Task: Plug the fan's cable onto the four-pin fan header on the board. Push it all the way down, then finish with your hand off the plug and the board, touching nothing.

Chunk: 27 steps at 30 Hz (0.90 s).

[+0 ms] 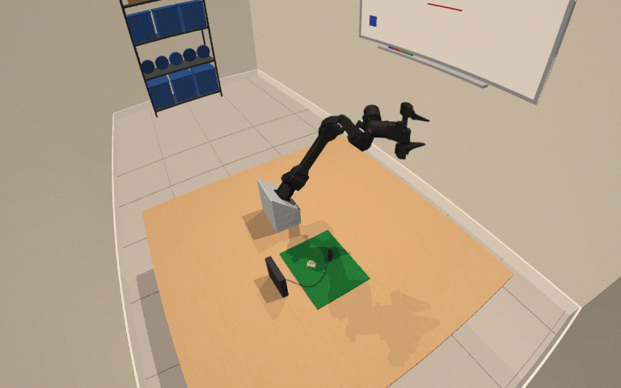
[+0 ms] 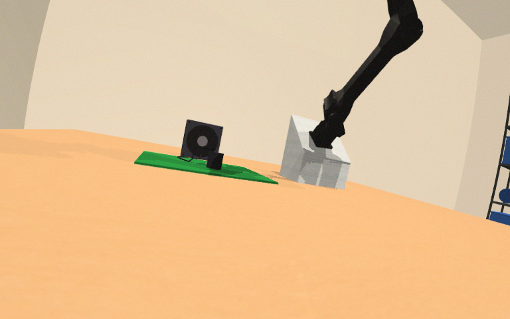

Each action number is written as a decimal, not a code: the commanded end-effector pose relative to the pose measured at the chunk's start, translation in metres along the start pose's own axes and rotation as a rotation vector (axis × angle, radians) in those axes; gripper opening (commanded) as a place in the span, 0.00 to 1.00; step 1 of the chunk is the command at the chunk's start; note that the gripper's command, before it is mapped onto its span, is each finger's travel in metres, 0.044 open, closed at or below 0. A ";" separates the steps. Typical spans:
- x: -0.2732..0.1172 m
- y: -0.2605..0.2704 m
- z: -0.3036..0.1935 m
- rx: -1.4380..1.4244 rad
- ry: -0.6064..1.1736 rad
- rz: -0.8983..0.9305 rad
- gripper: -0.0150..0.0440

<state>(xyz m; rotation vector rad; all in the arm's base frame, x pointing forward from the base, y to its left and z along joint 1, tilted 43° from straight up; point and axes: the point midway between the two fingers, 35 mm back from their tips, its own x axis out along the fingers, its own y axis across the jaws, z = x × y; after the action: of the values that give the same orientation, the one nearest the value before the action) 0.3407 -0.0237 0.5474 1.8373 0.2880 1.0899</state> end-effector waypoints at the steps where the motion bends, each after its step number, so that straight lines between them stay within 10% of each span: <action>1: 0.000 0.000 0.000 0.000 0.000 0.000 0.98; 27: -0.068 -0.139 0.162 -1.166 -0.186 -0.690 1.00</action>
<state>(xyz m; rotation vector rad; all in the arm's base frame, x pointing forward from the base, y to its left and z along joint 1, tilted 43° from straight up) 0.4389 -0.0742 0.4360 1.0267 0.0219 0.5379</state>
